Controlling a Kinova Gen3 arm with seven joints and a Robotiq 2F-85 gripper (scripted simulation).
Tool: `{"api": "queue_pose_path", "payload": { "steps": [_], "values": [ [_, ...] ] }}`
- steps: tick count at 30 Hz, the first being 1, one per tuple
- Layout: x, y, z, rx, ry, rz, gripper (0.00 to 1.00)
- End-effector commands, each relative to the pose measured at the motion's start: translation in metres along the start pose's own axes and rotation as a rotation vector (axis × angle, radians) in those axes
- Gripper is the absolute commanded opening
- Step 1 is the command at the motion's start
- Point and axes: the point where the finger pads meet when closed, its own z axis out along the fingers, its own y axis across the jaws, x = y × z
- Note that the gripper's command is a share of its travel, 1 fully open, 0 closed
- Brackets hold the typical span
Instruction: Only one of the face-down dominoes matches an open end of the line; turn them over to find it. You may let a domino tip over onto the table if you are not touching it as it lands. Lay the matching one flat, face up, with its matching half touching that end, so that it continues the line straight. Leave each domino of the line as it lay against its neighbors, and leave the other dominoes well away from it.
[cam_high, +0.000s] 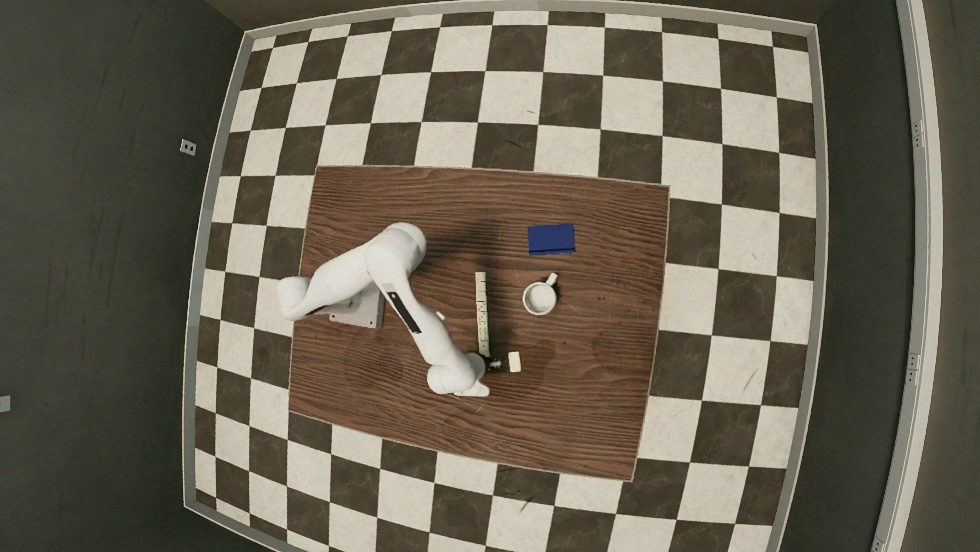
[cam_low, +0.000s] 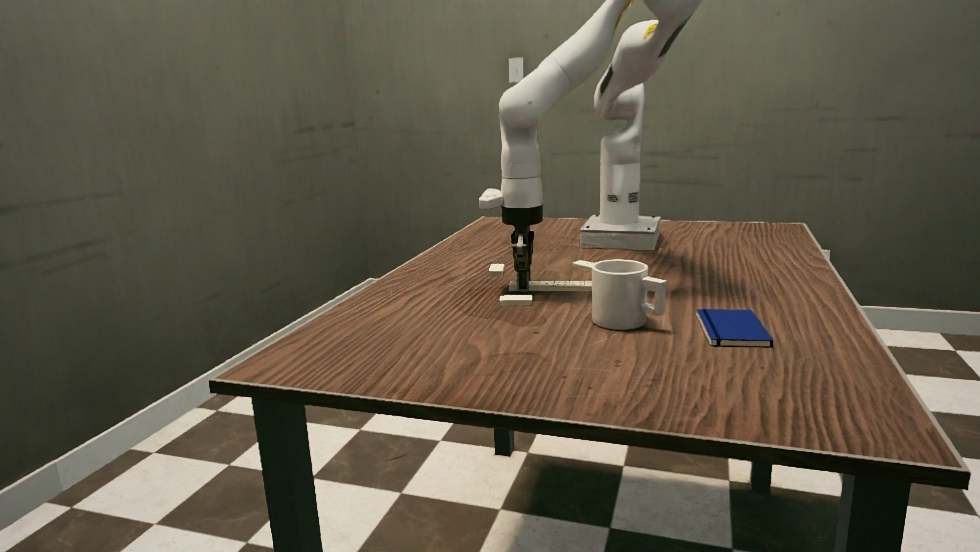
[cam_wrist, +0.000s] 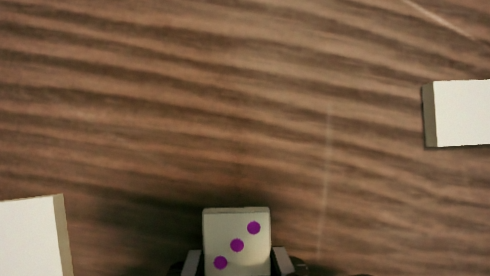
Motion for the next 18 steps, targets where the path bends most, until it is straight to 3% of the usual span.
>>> {"api": "queue_pose_path", "payload": {
  "steps": [1, 17, 18],
  "values": [
    [0.0002, -0.0005, -0.0007, 0.002, 0.0, 0.0, 0.32],
    [0.0002, -0.0005, -0.0007, 0.002, 0.0, 0.0, 0.32],
    [0.0002, -0.0005, -0.0007, 0.002, 0.0, 0.0, 0.5]
  ]
}}
